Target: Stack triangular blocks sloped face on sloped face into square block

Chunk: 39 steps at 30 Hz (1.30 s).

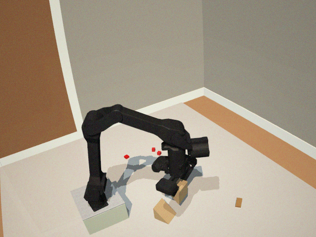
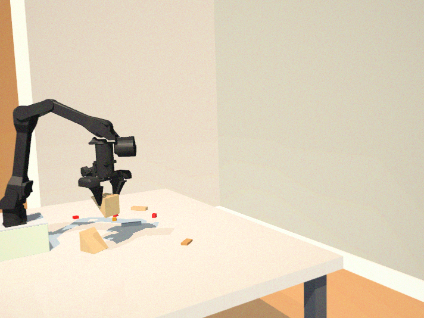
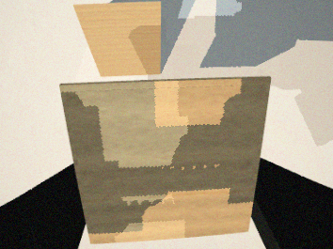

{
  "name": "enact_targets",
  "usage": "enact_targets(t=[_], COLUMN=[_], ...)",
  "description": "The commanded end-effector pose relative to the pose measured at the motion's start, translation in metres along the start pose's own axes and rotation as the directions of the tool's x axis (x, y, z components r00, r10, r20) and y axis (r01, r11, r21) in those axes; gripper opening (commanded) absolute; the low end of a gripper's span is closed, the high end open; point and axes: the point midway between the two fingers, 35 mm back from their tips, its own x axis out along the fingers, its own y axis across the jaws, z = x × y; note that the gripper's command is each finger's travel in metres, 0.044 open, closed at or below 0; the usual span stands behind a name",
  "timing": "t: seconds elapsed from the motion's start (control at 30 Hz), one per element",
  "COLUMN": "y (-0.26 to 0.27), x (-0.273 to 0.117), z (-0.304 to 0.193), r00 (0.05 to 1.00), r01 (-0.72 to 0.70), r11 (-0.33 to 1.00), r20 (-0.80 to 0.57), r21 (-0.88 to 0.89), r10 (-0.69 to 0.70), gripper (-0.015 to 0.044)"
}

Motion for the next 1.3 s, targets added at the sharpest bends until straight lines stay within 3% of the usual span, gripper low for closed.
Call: enact_targets(t=[0.0,0.2,0.73,1.27], y=[0.019,0.025,0.024,0.028], x=[-0.004,-0.002,0.067,0.097], z=[-0.013,-0.017,0.009,0.024], r00=[1.000,1.000,1.000,1.000], r01=[0.005,0.005,0.005,0.005], r11=[1.000,1.000,1.000,1.000], r20=[0.004,0.004,0.007,0.008], r21=[-0.010,-0.013,-0.013,-0.013], r10=[-0.005,-0.005,-0.005,-0.005], gripper=[0.0000,0.0000,0.0000,0.0000])
